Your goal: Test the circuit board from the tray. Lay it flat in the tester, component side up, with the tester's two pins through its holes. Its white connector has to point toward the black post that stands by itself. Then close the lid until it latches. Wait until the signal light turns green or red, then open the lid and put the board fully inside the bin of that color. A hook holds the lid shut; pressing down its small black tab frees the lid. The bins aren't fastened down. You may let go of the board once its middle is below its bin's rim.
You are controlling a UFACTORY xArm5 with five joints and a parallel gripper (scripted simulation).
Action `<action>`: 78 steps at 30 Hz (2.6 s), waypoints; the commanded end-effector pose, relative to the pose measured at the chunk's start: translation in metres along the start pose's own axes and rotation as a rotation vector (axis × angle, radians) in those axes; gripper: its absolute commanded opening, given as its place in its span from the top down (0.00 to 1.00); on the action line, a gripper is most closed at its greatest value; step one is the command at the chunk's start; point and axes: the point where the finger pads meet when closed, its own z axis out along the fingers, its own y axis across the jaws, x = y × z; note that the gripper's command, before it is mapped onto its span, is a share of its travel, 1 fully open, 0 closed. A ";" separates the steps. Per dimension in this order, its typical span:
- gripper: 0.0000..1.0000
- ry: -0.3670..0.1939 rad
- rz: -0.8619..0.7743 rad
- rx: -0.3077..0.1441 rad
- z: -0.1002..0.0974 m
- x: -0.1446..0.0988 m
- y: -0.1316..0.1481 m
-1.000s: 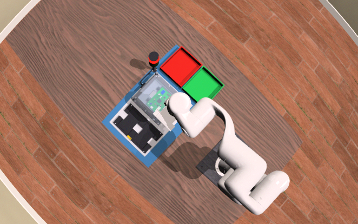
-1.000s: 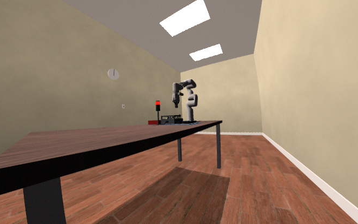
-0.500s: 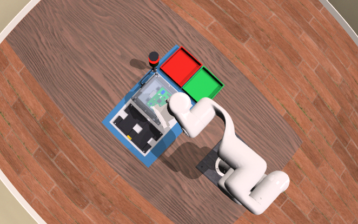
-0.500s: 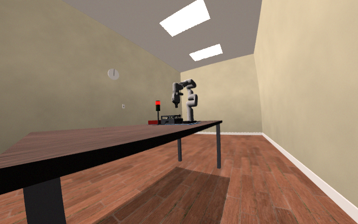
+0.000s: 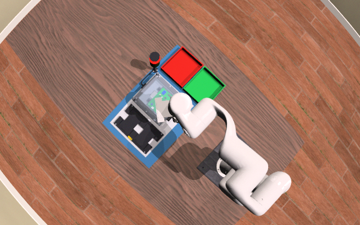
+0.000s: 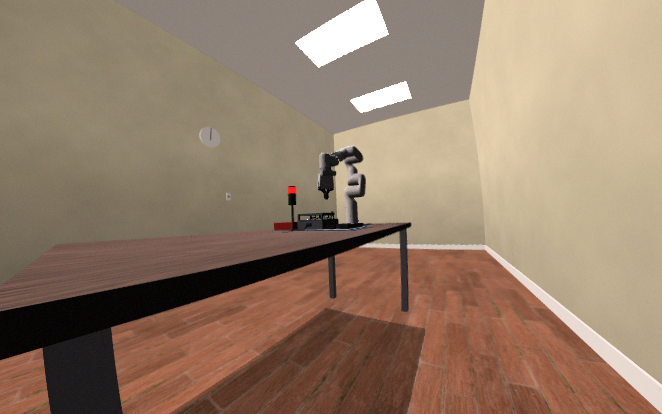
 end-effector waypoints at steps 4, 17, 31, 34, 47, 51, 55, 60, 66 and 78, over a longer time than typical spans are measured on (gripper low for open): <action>1.00 0.003 0.249 -0.003 -0.001 0.001 0.001; 1.00 0.003 0.584 -0.002 -0.001 0.001 0.001; 1.00 0.004 0.839 -0.002 -0.001 0.001 0.001; 1.00 0.004 0.864 -0.002 -0.001 0.001 0.001; 1.00 0.004 0.879 -0.002 -0.001 0.001 0.001; 1.00 0.004 0.879 -0.002 -0.001 0.001 0.001; 1.00 0.004 0.879 -0.002 -0.001 0.001 0.001; 1.00 0.004 0.879 -0.002 -0.001 0.001 0.001; 1.00 0.004 0.879 -0.002 -0.001 0.001 0.001; 1.00 0.004 0.879 -0.002 -0.001 0.001 0.001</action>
